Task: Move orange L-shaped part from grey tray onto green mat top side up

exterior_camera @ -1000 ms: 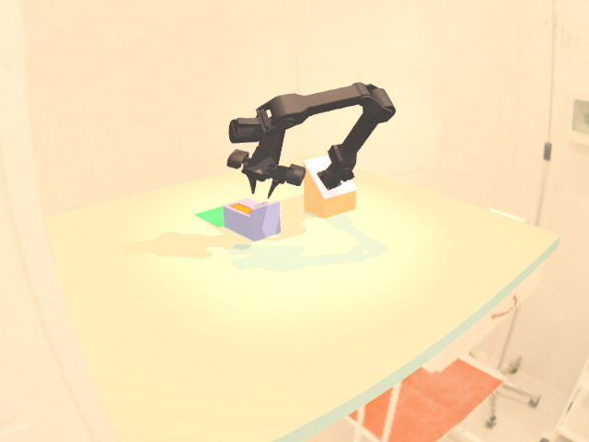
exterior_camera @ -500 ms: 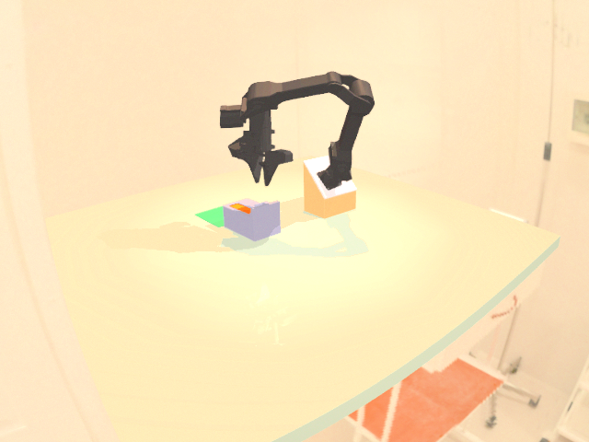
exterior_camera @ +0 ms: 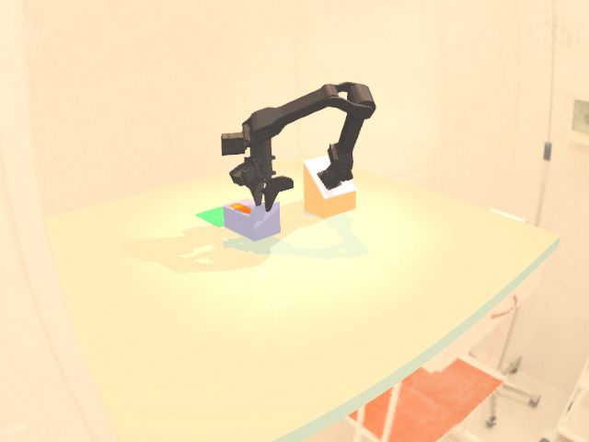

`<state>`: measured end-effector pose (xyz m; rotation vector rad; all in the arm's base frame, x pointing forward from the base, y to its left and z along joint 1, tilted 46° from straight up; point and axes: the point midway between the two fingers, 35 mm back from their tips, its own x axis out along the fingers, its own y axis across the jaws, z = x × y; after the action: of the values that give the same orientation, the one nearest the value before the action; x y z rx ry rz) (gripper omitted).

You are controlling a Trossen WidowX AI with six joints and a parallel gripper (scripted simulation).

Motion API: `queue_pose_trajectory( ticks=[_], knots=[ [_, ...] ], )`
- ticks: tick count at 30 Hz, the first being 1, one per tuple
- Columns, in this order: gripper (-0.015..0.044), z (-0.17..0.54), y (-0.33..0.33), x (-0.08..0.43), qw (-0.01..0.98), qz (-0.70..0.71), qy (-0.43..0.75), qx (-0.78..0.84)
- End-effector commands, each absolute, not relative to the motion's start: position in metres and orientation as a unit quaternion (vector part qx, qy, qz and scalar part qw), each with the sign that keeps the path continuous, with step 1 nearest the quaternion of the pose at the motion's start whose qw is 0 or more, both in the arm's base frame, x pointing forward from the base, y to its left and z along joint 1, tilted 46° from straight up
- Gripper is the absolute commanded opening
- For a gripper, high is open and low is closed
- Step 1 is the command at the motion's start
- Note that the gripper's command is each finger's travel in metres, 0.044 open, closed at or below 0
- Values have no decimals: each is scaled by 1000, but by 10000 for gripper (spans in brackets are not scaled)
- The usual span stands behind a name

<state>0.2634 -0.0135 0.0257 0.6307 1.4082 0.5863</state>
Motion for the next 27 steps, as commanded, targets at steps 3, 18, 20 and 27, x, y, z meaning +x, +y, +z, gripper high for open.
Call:
queue_pose_trajectory(
  ticks=[3,18,20,27],
  knots=[
    [180,23,-10,264,679,260,626,284],
    [180,7,5,266,679,260,625,284],
    [180,5,8,266,679,260,625,284],
    [180,-2,16,267,678,261,625,284]
  ],
)
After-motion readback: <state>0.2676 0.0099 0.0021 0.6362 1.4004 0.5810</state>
